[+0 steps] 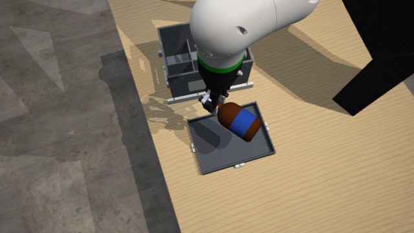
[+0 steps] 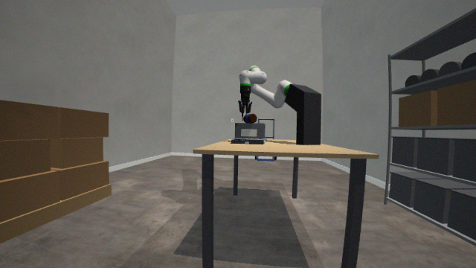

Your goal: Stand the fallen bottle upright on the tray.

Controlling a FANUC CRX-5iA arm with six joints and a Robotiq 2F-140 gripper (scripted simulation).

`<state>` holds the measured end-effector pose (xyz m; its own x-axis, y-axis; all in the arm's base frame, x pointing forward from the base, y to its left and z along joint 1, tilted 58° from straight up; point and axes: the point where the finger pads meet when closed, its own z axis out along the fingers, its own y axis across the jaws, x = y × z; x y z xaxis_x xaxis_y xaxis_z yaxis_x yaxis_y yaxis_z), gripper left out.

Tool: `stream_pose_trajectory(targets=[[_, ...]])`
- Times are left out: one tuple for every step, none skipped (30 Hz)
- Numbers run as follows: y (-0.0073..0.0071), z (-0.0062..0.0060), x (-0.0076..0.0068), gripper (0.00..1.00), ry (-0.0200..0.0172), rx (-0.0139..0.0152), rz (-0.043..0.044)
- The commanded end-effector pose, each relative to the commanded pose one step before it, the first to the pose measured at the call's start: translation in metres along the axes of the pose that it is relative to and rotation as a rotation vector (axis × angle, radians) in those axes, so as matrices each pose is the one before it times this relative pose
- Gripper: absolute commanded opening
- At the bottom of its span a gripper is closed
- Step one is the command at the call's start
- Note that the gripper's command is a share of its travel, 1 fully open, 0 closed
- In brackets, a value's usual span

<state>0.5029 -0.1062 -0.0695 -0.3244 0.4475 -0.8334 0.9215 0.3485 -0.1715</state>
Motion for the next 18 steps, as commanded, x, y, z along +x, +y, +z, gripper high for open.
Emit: stream_pose_trajectory(targets=[[0.00015,-0.00021,0.00014,0.00,0.00022,-0.00034,0.00001],[0.00000,0.00000,0.00000,0.00,0.00000,0.00000,0.00000],[0.00000,0.00000,0.00000,0.00,0.00000,0.00000,0.00000],[0.00000,0.00000,0.00000,0.00,0.00000,0.00000,0.00000],[0.00000,0.00000,0.00000,0.00,0.00000,0.00000,0.00000],[0.00000,0.00000,0.00000,0.00,0.00000,0.00000,-0.00009],[0.00000,0.00000,0.00000,0.00,0.00000,0.00000,-0.00061],[0.00000,0.00000,0.00000,0.00,0.00000,0.00000,-0.00154],[0.00000,0.00000,0.00000,0.00,0.00000,0.00000,-0.00279],[0.00000,0.00000,0.00000,0.00,0.00000,0.00000,-0.00426],[0.00000,0.00000,0.00000,0.00,0.00000,0.00000,0.00000],[0.00000,0.00000,0.00000,0.00,0.00000,0.00000,0.00000],[0.00000,0.00000,0.00000,0.00,0.00000,0.00000,-0.00587],[0.00000,0.00000,0.00000,0.00,0.00000,0.00000,-0.00754],[0.00000,0.00000,0.00000,0.00,0.00000,0.00000,-0.00920],[0.00000,0.00000,0.00000,0.00,0.00000,0.00000,-0.01079],[0.00000,0.00000,0.00000,0.00,0.00000,0.00000,-0.01225],[0.00000,0.00000,0.00000,0.00,0.00000,0.00000,-0.01354]])
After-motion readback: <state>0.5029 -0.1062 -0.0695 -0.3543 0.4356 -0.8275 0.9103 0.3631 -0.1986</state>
